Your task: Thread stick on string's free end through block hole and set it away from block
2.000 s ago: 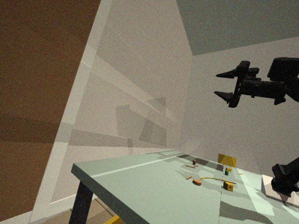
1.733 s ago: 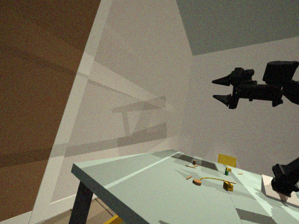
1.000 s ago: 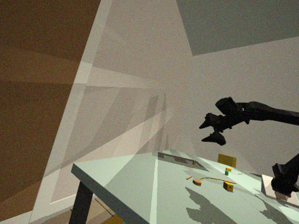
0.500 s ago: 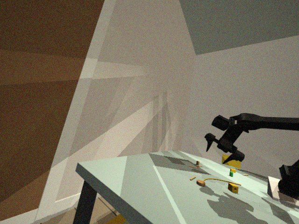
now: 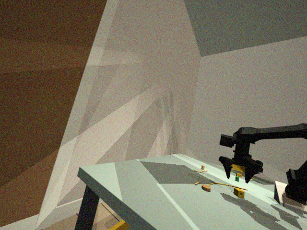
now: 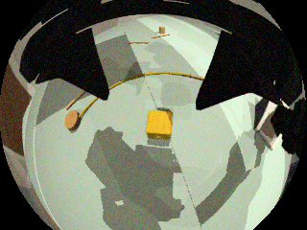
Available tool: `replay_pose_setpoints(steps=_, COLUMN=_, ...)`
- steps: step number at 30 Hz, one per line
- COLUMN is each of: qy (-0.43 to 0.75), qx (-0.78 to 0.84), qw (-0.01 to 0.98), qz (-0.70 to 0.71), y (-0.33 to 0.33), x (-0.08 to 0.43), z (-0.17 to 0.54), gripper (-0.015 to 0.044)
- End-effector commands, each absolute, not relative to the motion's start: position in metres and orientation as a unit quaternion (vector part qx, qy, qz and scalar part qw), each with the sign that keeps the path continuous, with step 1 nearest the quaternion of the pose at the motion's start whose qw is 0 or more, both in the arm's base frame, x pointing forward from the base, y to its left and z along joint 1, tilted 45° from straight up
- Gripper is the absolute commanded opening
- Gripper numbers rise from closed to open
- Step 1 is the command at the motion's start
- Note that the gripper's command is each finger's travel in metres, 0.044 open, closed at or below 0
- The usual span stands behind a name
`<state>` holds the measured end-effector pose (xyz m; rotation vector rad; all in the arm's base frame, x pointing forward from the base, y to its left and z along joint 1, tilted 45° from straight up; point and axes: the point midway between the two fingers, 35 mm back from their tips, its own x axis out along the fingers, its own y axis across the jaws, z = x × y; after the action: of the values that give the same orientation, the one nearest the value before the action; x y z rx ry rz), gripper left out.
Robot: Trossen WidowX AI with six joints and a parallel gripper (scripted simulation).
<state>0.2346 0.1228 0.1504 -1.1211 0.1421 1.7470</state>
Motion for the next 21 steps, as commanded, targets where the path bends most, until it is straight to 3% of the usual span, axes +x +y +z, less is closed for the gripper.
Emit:
replay_pose_setpoints(steps=1, qy=0.028, qx=-0.458, qw=0.49, qz=0.742, y=0.1247, x=0.2238, z=0.1425, gripper=0.044)
replay_pose_setpoints(steps=12, qy=0.028, qx=-0.458, qw=0.49, qz=0.742, y=0.1242, x=0.2258, z=0.1435, gripper=0.044)
replay_pose_setpoints(steps=19, qy=0.03, qx=-0.459, qw=0.49, qz=0.74, y=0.1241, x=0.2253, z=0.1433, gripper=0.0256)
replay_pose_setpoints(steps=21, qy=0.03, qx=-0.459, qw=0.49, qz=0.74, y=0.1241, x=0.2253, z=0.1433, gripper=0.024)
